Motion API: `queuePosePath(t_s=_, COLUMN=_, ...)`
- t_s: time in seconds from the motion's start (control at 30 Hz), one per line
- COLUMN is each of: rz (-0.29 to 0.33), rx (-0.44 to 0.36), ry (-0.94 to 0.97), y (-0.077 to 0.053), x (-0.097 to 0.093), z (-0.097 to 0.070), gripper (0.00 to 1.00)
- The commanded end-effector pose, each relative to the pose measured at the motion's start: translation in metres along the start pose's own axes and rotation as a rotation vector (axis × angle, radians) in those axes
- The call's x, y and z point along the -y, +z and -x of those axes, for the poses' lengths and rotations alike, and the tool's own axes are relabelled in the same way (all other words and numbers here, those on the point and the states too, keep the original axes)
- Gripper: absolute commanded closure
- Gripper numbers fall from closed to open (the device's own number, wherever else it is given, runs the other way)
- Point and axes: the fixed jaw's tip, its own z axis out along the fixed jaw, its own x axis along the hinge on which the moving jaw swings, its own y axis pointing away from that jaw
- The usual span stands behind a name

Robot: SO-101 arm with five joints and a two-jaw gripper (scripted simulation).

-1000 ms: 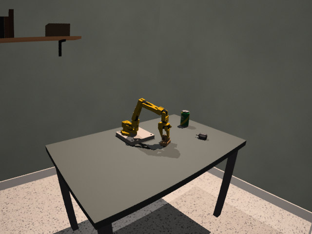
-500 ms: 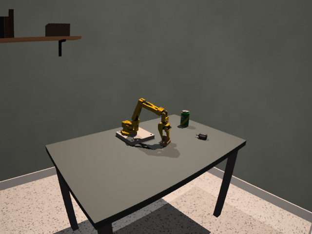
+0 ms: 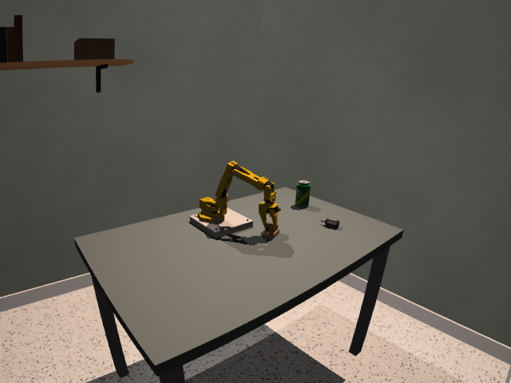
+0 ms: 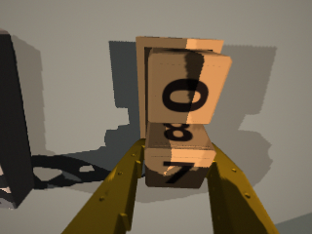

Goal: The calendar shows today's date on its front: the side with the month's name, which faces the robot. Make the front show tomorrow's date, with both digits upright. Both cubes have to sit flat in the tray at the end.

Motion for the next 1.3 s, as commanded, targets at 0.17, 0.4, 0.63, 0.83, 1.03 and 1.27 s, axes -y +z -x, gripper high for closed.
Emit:
queuePosePath(t_s=0.17, rz=0.019, rx=0.0, ry=-0.004, y=0.0094, x=-0.0037, z=0.0009, gripper=1.0)
queuePosePath(t_s=0.4, rz=0.019, rx=0.0, ry=-0.004, y=0.0099, x=-0.0037, z=0.0009, gripper=1.0)
queuePosePath(t_s=0.63, rz=0.019, rx=0.0, ry=-0.004, y=0.0137, x=-0.0037, z=0.0009, gripper=1.0)
queuePosePath(t_s=0.83, rz=0.019, rx=0.0, ry=-0.004, y=0.0156, x=-0.0038, z=0.0009, gripper=1.0)
queuePosePath(t_s=1.03, rz=0.019, rx=0.0, ry=-0.004, y=0.0156, x=-0.0038, z=0.0009, gripper=0.98)
queuePosePath(t_s=1.27, rz=0.019, rx=0.0, ry=-0.004, y=0.0156, x=-0.0038, z=0.0009, gripper=0.85)
